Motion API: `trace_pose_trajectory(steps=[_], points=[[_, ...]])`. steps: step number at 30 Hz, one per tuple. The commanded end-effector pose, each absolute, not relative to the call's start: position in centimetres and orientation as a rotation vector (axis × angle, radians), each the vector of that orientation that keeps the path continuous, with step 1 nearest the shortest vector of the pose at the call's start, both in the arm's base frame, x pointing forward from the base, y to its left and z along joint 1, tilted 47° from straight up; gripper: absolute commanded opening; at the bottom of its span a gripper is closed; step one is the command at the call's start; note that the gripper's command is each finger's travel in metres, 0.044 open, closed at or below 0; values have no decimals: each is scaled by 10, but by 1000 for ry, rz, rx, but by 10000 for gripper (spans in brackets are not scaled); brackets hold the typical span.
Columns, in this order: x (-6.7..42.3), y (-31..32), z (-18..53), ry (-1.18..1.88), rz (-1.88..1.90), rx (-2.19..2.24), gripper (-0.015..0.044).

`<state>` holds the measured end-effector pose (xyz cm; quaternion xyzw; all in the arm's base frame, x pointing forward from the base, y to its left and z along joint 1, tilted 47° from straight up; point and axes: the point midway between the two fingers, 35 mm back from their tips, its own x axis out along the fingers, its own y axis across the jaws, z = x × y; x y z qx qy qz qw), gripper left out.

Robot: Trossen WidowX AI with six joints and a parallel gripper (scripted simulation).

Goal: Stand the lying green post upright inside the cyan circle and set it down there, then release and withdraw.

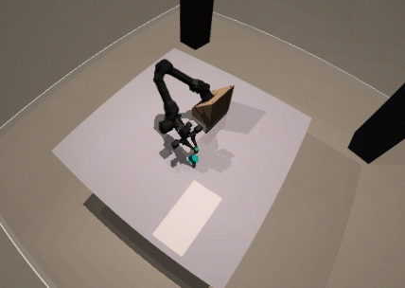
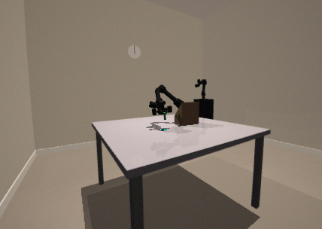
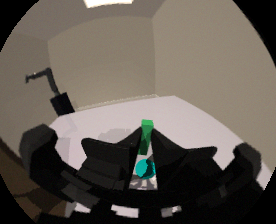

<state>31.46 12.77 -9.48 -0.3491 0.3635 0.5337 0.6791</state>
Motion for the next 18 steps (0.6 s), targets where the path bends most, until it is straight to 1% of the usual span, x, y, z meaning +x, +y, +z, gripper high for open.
trace_pose_trajectory(steps=[1,18], points=[[313,127,-91,778,1208,-782,23],[310,124,-78,627,1223,-778,23]])
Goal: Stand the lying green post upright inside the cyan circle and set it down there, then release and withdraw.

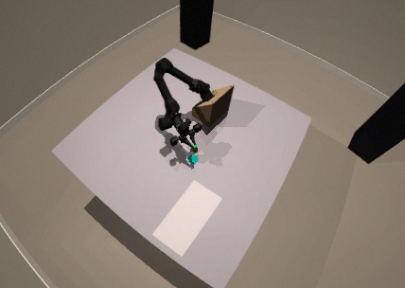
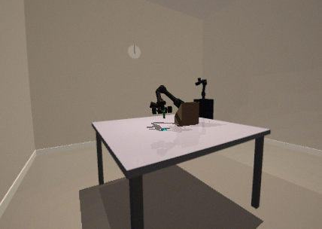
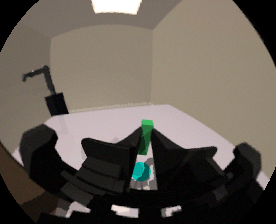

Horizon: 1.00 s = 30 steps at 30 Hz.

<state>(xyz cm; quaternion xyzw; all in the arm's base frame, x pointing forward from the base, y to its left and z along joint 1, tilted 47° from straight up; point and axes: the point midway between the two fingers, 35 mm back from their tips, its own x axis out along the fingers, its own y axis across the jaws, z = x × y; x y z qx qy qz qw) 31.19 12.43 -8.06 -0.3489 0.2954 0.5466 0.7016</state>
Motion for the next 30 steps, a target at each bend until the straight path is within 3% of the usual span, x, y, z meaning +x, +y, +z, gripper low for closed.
trace_pose_trajectory(steps=[1,30], points=[[309,124,-77,618,1224,-778,23],[311,107,-85,564,1227,-783,23]])
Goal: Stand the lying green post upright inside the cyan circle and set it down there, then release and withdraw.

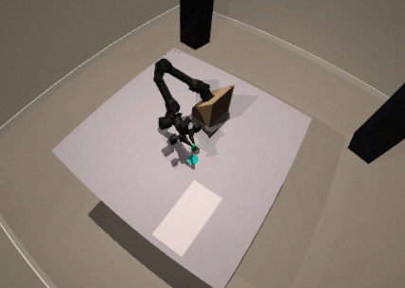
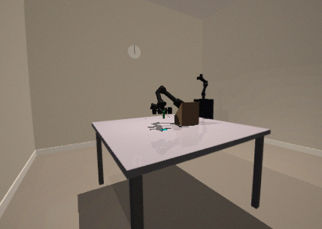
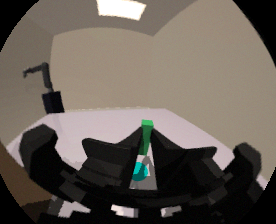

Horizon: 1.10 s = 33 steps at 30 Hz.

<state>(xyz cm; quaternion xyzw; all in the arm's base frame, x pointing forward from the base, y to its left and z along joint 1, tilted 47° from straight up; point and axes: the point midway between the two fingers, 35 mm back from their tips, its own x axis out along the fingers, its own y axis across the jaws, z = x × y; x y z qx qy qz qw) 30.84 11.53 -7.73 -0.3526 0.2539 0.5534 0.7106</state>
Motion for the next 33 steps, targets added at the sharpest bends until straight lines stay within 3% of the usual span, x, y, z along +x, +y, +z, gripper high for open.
trace_pose_trajectory(steps=[1,21,33], points=[[312,103,-89,564,1227,-784,23],[313,45,-146,577,1225,-778,23],[313,43,-148,579,1225,-777,23]])
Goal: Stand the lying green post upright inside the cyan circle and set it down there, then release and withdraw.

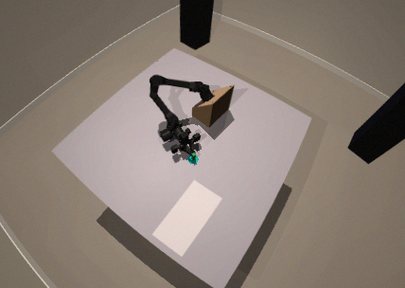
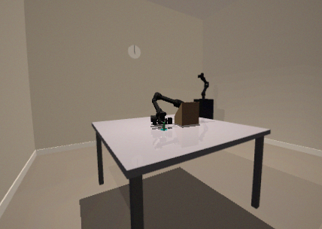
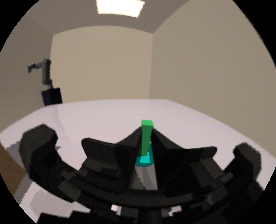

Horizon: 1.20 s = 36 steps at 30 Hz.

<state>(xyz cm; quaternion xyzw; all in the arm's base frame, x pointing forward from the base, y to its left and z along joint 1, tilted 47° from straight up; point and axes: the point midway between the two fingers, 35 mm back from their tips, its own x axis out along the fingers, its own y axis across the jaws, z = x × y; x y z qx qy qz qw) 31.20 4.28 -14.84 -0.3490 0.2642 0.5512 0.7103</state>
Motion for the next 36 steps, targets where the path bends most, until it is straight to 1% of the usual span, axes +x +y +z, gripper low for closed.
trace_pose_trajectory(steps=[1,15,16,19,29,34,36], points=[[313,43,-148,579,1225,-777,23],[313,43,-148,579,1225,-777,390],[313,43,-148,579,1225,-777,400],[314,51,-140,579,1226,-779,400],[309,104,-88,562,1227,-781,400],[309,108,-86,571,1227,-779,400],[311,111,-94,661,1226,-774,400]])
